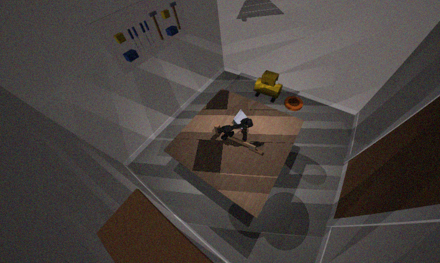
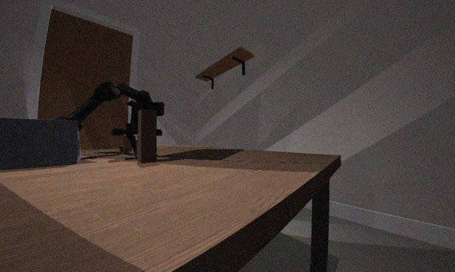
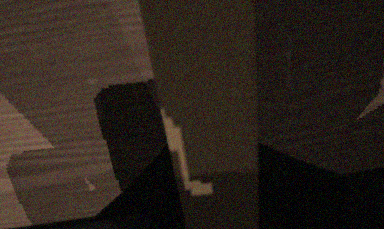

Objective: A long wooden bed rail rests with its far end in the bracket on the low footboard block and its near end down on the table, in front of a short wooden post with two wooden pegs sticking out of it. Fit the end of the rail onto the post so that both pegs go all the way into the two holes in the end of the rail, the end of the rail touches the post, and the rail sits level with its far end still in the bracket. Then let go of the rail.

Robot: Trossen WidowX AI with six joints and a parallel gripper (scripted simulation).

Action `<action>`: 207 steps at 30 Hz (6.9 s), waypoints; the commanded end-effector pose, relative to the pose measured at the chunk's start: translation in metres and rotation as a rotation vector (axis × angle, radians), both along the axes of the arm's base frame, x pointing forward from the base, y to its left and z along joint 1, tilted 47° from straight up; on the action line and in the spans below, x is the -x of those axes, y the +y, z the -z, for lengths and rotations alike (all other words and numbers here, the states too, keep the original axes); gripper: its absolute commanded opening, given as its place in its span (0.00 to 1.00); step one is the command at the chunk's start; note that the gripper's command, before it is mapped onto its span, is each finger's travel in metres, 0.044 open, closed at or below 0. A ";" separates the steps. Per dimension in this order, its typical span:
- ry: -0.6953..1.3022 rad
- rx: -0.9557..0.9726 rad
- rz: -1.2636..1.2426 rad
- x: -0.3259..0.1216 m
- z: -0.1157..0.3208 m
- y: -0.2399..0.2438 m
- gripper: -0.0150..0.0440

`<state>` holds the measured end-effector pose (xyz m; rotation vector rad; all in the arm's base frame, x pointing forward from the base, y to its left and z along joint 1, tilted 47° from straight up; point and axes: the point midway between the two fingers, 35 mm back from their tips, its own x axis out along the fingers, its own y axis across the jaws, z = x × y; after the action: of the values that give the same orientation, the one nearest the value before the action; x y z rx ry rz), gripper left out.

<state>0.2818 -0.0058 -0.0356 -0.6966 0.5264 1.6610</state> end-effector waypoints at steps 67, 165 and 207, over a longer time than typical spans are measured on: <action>-0.013 -0.005 0.007 -0.009 -0.022 -0.023 0.25; -0.013 -0.005 0.007 -0.007 -0.022 -0.022 0.25; -0.013 -0.005 0.007 -0.006 -0.025 -0.019 0.25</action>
<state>0.2859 -0.0226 -0.0130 -0.6960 0.5176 1.6587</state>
